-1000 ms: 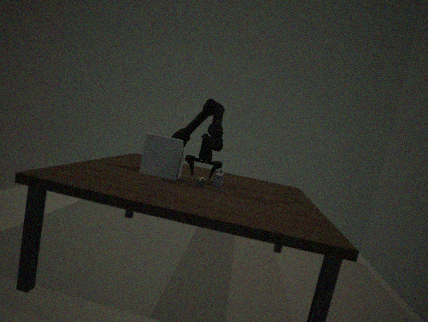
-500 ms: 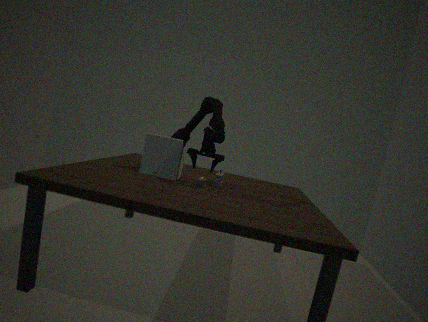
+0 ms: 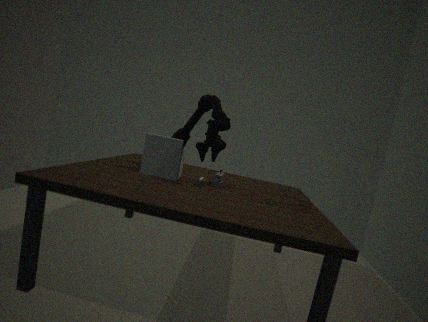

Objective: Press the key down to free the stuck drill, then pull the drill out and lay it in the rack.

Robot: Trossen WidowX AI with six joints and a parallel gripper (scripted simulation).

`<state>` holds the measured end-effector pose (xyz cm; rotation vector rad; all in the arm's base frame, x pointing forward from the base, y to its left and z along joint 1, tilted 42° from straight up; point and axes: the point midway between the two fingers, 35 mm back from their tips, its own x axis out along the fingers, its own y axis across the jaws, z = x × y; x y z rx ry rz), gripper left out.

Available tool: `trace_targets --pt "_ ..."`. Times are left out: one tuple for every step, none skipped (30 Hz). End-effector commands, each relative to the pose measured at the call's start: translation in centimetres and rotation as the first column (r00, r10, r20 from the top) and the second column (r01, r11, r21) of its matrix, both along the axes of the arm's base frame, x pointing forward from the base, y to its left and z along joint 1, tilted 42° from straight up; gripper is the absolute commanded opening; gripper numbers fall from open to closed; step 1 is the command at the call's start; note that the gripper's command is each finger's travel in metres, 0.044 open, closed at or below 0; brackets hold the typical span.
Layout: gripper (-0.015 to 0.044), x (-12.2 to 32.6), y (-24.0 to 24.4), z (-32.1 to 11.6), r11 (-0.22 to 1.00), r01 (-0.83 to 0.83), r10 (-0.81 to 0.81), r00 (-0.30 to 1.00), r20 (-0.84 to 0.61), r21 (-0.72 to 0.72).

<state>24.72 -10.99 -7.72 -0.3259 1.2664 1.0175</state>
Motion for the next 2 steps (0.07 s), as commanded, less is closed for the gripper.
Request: trace_targets --pt "0.044 2.43 -4.09 5.6 0.694 0.679 -0.706 0.707 -0.04 -0.241" --pt "0.044 2.53 -4.27 5.91 0.661 0.708 -0.737 0.675 -0.036 -0.247"
